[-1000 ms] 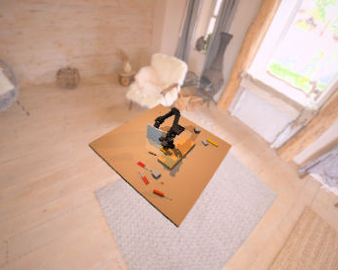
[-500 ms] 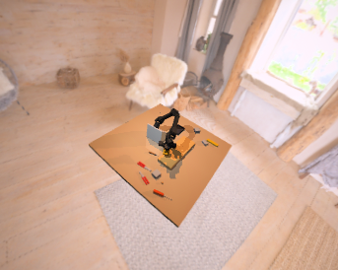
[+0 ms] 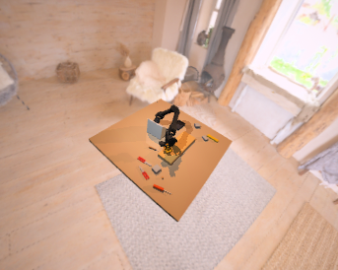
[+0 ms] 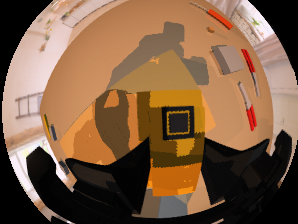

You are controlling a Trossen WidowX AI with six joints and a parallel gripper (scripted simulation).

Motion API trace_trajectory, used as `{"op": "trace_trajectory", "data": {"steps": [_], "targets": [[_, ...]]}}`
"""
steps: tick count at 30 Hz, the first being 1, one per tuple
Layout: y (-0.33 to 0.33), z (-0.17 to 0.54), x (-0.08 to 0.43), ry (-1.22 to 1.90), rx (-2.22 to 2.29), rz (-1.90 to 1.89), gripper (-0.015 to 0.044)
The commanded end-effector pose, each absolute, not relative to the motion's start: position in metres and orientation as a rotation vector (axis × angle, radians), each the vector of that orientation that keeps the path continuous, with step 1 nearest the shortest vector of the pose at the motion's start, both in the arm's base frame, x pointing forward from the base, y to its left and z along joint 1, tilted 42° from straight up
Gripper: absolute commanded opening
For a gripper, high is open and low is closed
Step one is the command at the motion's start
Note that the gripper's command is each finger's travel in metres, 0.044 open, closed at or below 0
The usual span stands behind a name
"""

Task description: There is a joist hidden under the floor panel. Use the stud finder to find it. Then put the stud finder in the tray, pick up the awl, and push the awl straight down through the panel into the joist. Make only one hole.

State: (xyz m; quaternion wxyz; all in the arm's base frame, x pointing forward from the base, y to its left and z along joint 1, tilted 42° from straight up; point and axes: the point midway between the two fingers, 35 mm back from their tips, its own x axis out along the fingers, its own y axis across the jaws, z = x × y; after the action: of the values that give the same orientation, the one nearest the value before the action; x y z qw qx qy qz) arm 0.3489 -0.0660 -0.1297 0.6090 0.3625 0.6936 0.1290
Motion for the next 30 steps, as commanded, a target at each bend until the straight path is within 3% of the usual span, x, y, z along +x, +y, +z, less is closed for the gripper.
{"op": "trace_trajectory", "data": {"steps": [1, 11, 30], "targets": [[-0.075, -0.128, 0.361, 1.517, 0.745, 0.393, 0.0000], [-0.083, -0.134, 0.378, 1.346, 0.503, 0.618, 0.0000], [-0.066, -0.156, 0.375, 1.340, 0.492, 0.628, 0.0000]]}}
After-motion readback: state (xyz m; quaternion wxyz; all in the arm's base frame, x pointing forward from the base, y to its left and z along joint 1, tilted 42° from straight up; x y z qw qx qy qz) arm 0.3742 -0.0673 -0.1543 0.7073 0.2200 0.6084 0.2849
